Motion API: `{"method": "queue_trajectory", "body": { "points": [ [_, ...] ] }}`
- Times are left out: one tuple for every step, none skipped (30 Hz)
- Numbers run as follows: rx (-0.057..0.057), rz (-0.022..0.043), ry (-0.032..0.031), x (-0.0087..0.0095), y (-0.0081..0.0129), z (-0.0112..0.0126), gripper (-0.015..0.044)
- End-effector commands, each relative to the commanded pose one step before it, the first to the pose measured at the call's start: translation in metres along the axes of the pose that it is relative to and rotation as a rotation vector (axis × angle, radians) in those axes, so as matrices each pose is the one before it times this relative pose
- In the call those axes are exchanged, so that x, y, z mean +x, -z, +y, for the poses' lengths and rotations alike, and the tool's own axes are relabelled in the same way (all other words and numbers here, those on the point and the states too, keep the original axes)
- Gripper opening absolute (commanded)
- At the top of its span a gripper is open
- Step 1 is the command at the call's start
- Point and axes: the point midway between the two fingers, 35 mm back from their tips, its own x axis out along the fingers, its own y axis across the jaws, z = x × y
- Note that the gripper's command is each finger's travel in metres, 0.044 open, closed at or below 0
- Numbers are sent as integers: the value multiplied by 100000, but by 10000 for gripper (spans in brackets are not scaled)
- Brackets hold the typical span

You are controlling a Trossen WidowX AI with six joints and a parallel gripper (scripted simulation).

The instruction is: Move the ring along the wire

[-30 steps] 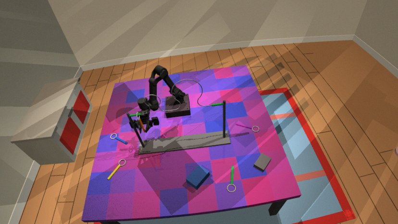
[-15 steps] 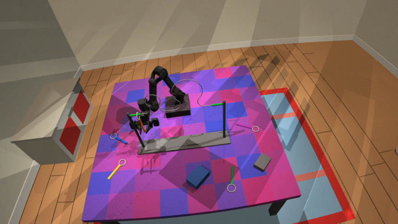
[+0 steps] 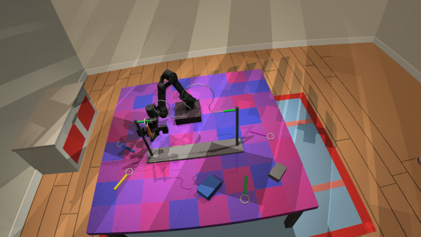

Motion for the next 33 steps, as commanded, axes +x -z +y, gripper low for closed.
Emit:
{"method": "queue_trajectory", "body": {
  "points": [
    [132,54,17,-3,13,-5,-129],
    [0,0,0,0,0,0,-150],
    [0,0,0,0,0,0,-150],
    [0,0,0,0,0,0,-150],
    [0,0,0,0,0,0,-150],
    [0,0,0,0,0,0,-150],
    [0,0,0,0,0,0,-150],
    [-11,-2,-19,2,-49,7,-150],
    [-20,-4,-34,3,-86,13,-150],
    [-29,-5,-50,4,-129,20,-150],
    [-34,-6,-58,4,-148,23,-150],
    [-39,-7,-68,4,-174,28,-150],
    [-47,-8,-81,4,-209,35,-150],
    [-56,-10,-97,3,-250,43,-150],
    [-52,-9,-91,1,-233,42,-150],
    [-32,-6,-56,0,-143,27,-150],
    [-11,-2,-19,0,-48,9,-150],
    [0,0,0,0,0,0,-150],
    [0,0,0,0,0,0,-150],
    [0,0,0,0,0,0,-150],
    [0,0,0,0,0,0,-150],
    [0,0,0,0,0,0,-150],
    [0,0,0,0,0,0,-150],
    [0,0,0,0,0,0,-150],
    [0,0,0,0,0,0,-150],
    [0,0,0,0,0,0,-150],
    [0,0,0,0,0,0,-150],
    [0,0,0,0,0,0,-150],
    [0,0,0,0,0,0,-150],
    [0,0,0,0,0,0,-150],
    [0,0,0,0,0,0,-150],
    [0,0,0,0,0,0,-150],
    [0,0,0,0,0,0,-150]
  ]
}}
